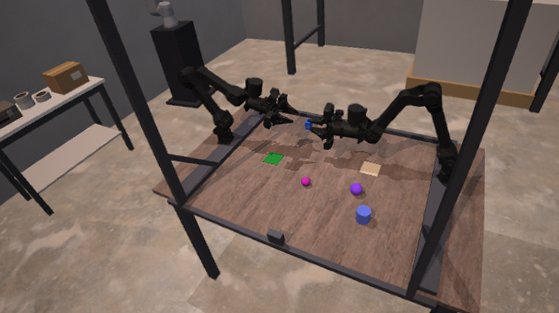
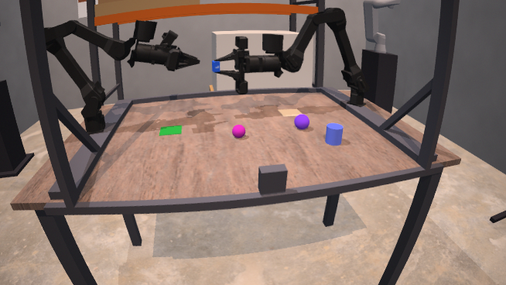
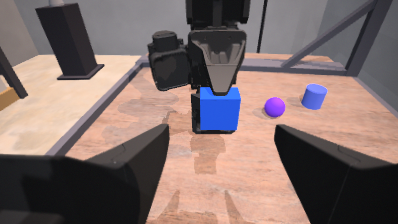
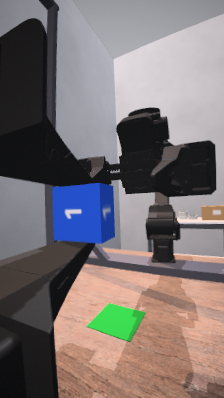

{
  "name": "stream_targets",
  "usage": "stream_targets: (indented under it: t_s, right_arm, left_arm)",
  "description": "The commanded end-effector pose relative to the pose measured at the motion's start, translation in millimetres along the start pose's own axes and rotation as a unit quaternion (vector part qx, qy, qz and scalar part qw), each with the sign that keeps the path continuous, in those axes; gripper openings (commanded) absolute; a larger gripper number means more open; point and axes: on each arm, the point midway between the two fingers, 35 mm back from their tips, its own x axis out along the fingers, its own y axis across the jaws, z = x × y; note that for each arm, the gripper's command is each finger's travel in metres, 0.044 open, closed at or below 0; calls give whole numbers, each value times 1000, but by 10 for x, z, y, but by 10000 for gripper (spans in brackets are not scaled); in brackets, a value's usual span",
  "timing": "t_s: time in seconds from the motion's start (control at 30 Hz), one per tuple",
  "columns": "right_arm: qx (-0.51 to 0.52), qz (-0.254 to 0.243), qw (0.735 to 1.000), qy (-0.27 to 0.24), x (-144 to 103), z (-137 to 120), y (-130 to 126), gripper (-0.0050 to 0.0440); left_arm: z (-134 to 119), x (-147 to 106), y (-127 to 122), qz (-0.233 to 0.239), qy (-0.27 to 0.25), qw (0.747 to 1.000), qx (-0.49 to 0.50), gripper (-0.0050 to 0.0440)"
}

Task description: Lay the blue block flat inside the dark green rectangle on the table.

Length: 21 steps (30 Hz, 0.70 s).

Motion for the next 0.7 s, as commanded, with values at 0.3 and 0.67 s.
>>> stream_targets:
  t_s: [0.3,0.67]
  right_arm:
    - [0,14,1000,1,10,1,125,-50]
    - [0,14,1000,1,10,1,125,-50]
  left_arm:
    - [27,62,-29,-5,-4,1000,-3,300]
    - [75,246,-32,-5,-11,1000,-3,300]
